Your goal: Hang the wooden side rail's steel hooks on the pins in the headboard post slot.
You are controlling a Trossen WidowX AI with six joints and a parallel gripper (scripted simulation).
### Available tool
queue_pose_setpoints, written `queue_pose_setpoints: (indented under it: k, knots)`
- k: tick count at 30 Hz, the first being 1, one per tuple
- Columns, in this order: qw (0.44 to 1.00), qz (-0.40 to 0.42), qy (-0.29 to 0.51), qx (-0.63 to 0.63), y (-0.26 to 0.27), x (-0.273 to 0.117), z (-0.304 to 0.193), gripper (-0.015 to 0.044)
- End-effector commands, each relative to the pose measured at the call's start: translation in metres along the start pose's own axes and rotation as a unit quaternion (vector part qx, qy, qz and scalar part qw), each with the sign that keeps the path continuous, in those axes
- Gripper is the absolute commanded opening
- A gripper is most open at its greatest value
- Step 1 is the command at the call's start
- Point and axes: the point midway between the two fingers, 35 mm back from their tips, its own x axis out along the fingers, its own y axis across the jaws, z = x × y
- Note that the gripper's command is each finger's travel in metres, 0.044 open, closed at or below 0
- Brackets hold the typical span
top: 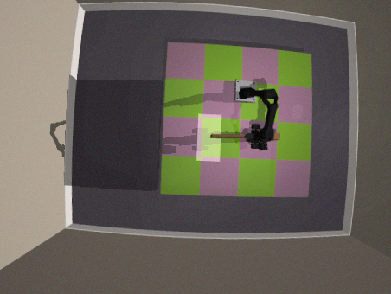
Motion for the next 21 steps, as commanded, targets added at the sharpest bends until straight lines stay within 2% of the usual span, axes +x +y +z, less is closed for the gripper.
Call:
queue_pose_setpoints:
  k: [1,21]
  knots:
    - [1.0,0.002,0.003,0.002,0.001,-0.0014,-0.0016,0.0]
    - [1.0,0.002,0.003,0.002,0.0002,-0.0001,-0.0037,0.0]
